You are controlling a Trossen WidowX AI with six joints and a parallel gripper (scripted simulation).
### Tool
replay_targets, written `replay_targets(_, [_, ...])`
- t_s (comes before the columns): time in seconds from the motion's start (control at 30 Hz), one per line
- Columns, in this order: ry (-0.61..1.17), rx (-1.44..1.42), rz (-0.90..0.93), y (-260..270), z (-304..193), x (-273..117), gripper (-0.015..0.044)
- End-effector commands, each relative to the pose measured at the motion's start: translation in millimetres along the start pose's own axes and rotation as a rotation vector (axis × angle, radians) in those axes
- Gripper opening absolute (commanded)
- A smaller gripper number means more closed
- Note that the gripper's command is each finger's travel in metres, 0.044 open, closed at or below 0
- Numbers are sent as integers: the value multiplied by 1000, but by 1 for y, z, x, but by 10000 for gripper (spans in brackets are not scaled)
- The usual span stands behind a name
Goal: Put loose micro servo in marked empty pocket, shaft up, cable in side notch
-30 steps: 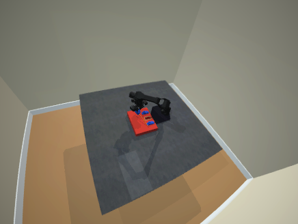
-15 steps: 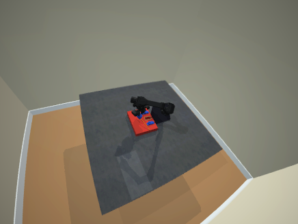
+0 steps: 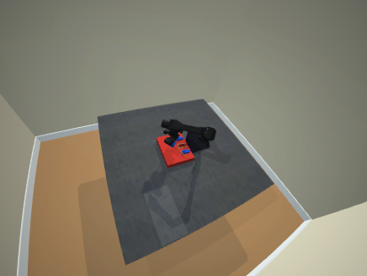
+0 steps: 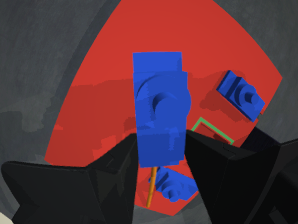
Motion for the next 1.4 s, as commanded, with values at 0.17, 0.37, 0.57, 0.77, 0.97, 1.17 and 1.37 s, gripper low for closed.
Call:
replay_targets(0.17, [1,-292,3,0,0,0,0])
replay_targets(0.37, [0,-498,3,0,0,0,0])
replay_targets(0.57, [0,-703,3,0,0,0,0])
replay_targets(0.77, [0,-909,3,0,0,0,0])
replay_targets(0.97, [0,-959,3,0,0,0,0])
replay_targets(1.17, [0,-959,3,-11,-8,0,0])
replay_targets(1.37, [1,-958,2,-33,-23,0,0])
Point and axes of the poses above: the point midway between the two fingers, 35 mm back from their tips, its own x axis out along the fingers, its own y axis across the jaws, z = x × y, the point moved 10 cm from there along -x, back along the fingers, and after that the axes turned 1 degree about -x, right-handed, at the moved point
